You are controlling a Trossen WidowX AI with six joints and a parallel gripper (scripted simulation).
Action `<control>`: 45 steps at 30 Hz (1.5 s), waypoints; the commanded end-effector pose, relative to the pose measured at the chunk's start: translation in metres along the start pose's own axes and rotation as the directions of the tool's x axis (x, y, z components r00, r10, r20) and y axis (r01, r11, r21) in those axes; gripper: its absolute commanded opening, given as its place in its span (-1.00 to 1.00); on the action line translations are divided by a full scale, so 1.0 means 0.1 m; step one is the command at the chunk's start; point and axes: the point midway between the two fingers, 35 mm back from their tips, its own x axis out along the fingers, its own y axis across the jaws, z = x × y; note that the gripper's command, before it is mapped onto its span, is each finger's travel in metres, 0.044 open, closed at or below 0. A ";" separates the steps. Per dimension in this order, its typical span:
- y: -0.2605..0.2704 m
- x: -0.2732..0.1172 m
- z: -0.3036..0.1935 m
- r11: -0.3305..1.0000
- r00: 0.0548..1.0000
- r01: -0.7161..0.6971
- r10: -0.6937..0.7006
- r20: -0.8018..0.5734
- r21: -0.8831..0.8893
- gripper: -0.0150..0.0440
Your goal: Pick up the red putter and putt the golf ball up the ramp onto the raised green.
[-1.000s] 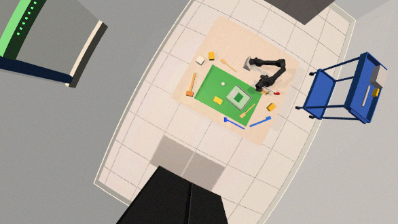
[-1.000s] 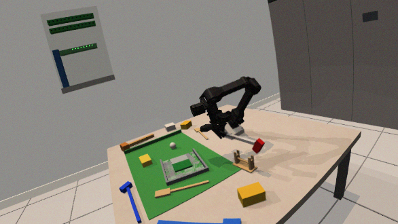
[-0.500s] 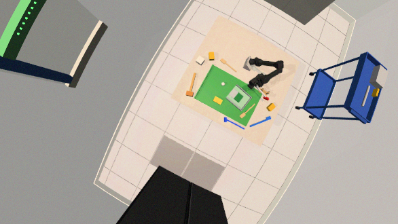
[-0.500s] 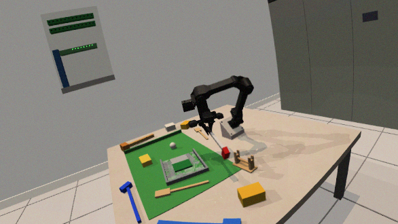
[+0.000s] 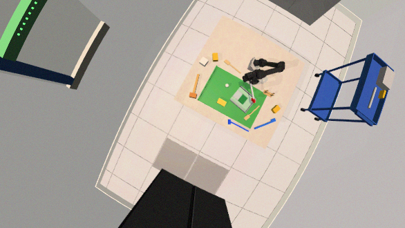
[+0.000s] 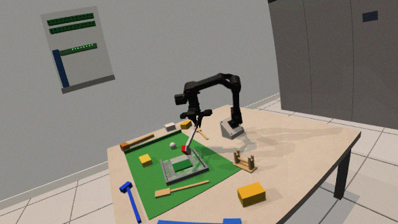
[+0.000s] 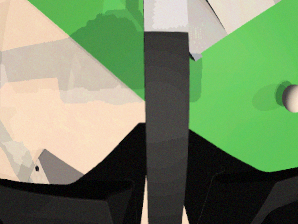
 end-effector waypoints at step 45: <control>-0.71 0.28 -1.88 0.582 0.996 0.081 -0.016 -0.088 0.809 -0.49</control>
